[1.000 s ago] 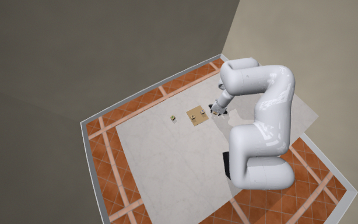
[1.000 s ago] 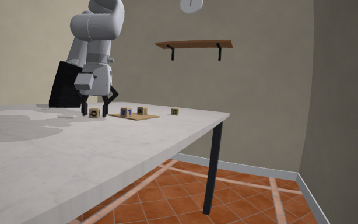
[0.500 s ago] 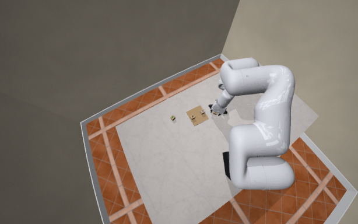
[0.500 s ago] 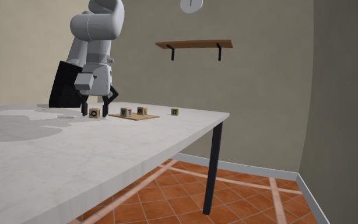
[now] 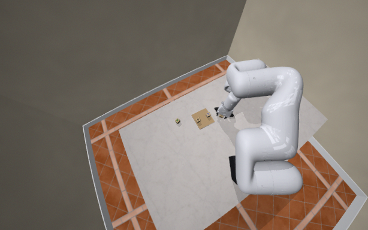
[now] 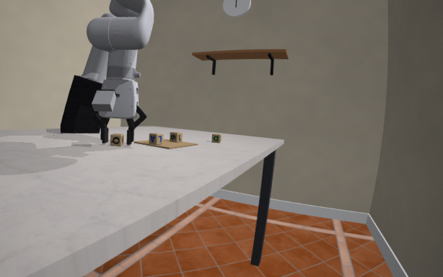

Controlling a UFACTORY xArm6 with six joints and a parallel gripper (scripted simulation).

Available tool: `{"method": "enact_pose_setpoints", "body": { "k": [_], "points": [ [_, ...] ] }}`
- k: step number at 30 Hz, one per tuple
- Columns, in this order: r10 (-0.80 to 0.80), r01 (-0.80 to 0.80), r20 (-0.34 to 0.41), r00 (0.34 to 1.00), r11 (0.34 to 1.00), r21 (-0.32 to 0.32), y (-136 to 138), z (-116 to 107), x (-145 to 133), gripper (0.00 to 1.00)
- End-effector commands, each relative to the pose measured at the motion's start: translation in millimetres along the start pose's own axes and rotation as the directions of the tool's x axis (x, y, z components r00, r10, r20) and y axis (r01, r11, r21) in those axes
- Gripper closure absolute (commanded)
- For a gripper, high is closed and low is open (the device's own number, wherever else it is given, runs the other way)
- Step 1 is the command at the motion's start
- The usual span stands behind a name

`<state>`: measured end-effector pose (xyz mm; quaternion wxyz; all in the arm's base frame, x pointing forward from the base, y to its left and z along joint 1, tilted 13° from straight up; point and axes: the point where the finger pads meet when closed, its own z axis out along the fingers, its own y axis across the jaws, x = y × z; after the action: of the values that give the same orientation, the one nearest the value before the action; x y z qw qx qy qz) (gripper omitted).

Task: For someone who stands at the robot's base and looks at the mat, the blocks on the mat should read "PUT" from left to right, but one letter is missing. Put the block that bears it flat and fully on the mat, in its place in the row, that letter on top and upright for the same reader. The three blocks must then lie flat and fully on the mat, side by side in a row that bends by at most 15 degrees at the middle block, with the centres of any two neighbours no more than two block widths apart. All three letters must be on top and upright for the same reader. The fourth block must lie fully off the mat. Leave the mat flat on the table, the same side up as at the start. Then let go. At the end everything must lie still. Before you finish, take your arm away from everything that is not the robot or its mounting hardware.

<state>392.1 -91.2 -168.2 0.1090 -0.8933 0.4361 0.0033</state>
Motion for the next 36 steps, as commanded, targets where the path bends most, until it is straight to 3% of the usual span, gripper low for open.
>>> {"method": "enact_pose_setpoints", "body": {
  "k": [1, 5, 6, 22, 23, 36],
  "points": [
    [0.000, 0.000, -0.002, 1.000, 1.000, 0.001, -0.7, -1.0, 1.3, 0.31],
    [0.000, 0.000, -0.002, 1.000, 1.000, 0.001, -0.7, -1.0, 1.3, 0.31],
    [0.000, 0.000, -0.002, 1.000, 1.000, 0.001, -0.7, -1.0, 1.3, 0.53],
    [0.000, 0.000, -0.002, 1.000, 1.000, 0.001, -0.7, -1.0, 1.3, 0.53],
    [0.000, 0.000, -0.002, 1.000, 1.000, 0.001, -0.7, -1.0, 1.3, 0.73],
    [0.000, 0.000, -0.002, 1.000, 1.000, 0.001, -0.7, -1.0, 1.3, 0.73]
  ]
}}
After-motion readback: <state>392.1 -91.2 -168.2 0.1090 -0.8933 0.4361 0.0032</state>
